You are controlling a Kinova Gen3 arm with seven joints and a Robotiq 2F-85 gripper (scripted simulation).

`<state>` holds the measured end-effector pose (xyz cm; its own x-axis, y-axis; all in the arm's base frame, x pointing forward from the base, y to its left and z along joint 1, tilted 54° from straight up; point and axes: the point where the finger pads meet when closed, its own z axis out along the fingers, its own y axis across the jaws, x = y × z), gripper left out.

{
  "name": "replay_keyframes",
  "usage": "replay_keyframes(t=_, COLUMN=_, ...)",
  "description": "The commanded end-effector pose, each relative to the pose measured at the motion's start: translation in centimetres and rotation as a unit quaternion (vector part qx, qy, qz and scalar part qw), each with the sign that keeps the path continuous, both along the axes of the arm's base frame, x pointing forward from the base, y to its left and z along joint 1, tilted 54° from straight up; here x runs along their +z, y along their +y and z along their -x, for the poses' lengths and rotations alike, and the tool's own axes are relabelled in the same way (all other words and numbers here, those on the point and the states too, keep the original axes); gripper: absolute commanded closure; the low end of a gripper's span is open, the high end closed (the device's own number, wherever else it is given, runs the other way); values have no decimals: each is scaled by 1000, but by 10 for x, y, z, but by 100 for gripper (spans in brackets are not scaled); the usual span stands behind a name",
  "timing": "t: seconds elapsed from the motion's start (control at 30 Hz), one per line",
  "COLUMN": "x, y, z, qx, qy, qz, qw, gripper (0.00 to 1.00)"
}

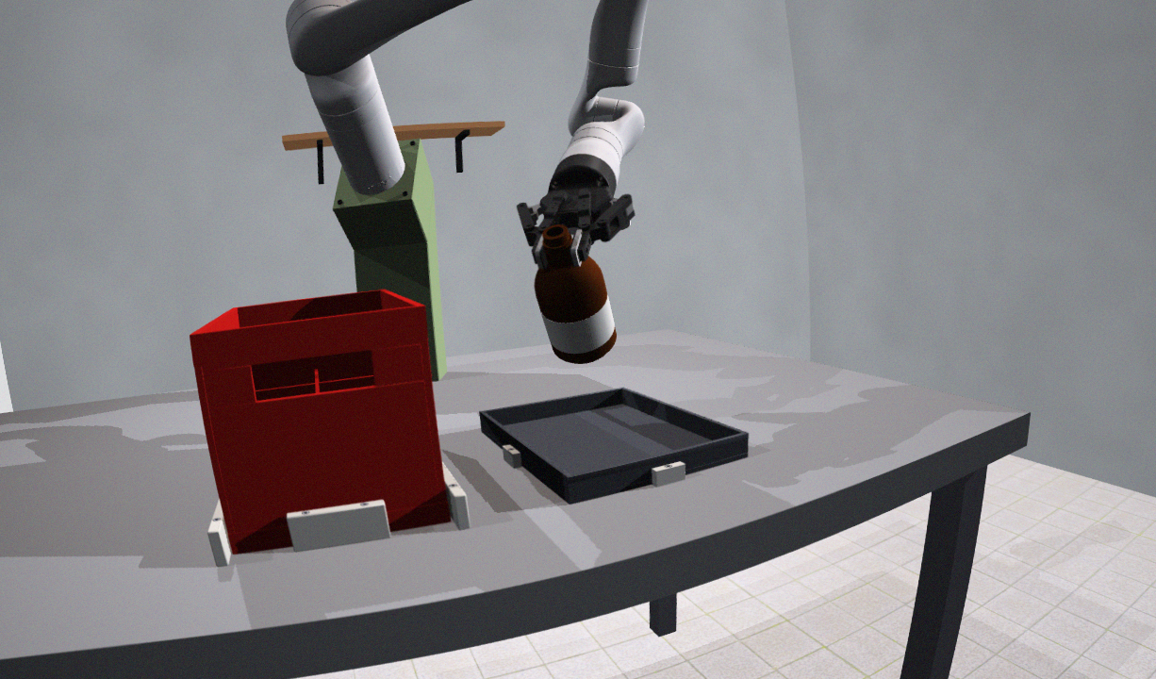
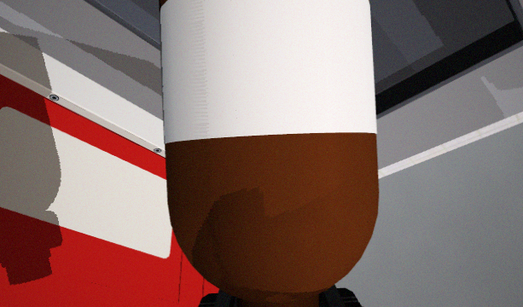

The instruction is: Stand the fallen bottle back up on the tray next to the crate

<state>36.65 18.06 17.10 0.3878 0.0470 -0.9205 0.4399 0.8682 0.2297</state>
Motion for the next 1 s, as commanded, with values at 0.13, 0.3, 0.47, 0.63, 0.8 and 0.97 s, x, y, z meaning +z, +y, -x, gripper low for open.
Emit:
replay_keyframes(t=0.13, x=-2, y=0, z=0, qx=-4, qy=-17, qz=12, qw=1000, gripper=100)
replay_keyframes(t=0.3, x=-2, y=0, z=0, qx=-6, qy=-26, qz=16, qw=1000, gripper=100)
replay_keyframes(t=0.47, x=-2, y=0, z=0, qx=-7, qy=-29, qz=18, qw=999, gripper=100)
replay_keyframes(t=0.63, x=-2, y=0, z=0, qx=-7, qy=-31, qz=18, qw=999, gripper=100)
replay_keyframes(t=0.8, x=-2, y=0, z=0, qx=-7, qy=-31, qz=18, qw=999, gripper=100)
replay_keyframes(t=0.97, x=-2, y=0, z=0, qx=-7, qy=-31, qz=18, qw=999, gripper=100)
